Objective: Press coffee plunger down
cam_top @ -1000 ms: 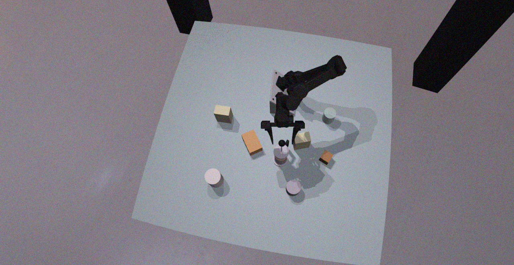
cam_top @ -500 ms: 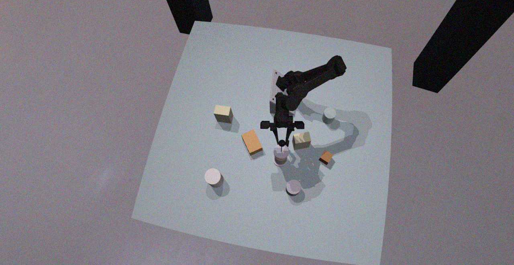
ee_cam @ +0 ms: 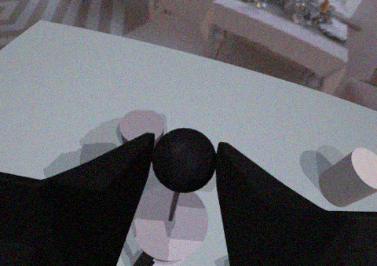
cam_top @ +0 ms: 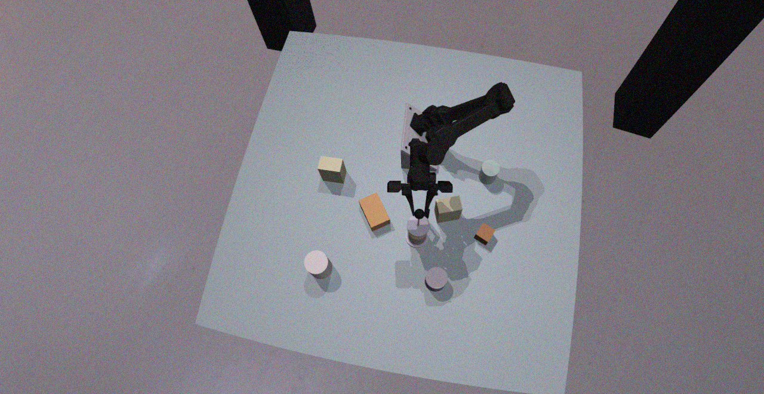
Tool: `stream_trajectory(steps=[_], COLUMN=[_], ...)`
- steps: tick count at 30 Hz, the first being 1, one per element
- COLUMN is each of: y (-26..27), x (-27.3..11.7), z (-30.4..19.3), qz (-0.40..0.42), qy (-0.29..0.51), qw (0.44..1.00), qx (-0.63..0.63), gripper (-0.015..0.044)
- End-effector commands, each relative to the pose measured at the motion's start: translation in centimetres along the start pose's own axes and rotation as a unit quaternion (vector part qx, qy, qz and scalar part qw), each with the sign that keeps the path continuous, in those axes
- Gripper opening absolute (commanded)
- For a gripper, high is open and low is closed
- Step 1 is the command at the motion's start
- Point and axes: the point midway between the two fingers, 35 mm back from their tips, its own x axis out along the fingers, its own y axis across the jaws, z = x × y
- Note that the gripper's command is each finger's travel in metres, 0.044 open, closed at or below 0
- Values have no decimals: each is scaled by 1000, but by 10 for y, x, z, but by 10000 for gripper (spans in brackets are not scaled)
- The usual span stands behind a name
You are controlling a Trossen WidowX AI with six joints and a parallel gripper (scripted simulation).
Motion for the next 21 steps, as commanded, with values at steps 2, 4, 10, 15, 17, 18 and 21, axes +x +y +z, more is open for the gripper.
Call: stream_trajectory(steps=[2, 4, 10, 15, 17, 18, 21], y=[-3, -3, -4, -4, -5, -5, -5], x=[9, 11, 17, 22, 24, 25, 28], z=[-14, -16, -24, -31, -34, -35, -39], qz=[-1, -1, -2, -2, -2, -2, -2], qy=[10, 11, 11, 11, 11, 11, 11], qw=[1000, 1000, 1000, 1000, 1000, 1000, 1000], qx=[6, 6, 6, 6, 6, 6, 6], gripper=[123, 123, 123, 123, 123, 123, 123])
